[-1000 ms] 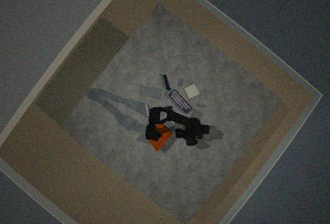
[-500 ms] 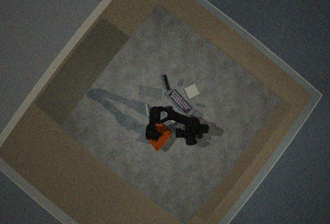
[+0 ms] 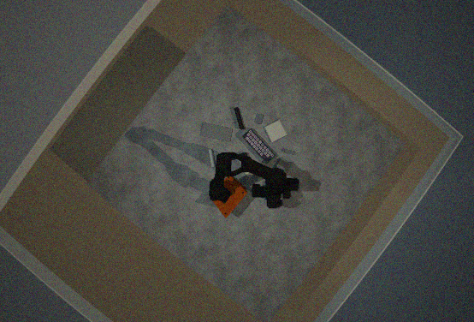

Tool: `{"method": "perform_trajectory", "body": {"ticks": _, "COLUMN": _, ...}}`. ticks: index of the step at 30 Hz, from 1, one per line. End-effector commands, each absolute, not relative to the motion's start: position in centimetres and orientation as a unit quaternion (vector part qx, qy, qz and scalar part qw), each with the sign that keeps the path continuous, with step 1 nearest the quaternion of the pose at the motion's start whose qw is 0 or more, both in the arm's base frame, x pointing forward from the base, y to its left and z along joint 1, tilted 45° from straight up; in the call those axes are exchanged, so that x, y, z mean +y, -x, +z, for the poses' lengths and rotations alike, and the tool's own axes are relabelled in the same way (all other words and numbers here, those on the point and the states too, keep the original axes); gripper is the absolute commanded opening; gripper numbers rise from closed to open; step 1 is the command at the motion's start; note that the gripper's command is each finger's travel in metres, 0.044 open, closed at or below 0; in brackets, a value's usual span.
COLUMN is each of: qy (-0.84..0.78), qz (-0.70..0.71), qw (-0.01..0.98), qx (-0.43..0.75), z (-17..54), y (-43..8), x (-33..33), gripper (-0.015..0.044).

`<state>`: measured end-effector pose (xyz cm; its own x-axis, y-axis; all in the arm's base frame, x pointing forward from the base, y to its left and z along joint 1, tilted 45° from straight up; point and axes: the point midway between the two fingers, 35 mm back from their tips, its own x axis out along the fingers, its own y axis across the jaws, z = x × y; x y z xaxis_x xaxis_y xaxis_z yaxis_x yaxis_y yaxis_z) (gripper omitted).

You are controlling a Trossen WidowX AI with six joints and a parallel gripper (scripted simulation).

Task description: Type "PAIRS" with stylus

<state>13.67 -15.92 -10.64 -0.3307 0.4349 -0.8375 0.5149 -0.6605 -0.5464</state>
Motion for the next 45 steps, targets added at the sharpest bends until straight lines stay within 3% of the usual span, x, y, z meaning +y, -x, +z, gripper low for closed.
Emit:
{"method": "perform_trajectory", "body": {"ticks": 1, "qy": -0.578, "qz": -0.704, "qw": 0.025, "qx": 0.411, "z": -11.0, "y": -13.7, "x": -15.6, "gripper": 0.015}}
{"method": "perform_trajectory", "body": {"ticks": 45, "qy": -0.578, "qz": -0.704, "qw": 0.025, "qx": 0.411, "z": -12.9, "y": -14.0, "x": -13.8, "gripper": 0.015}}
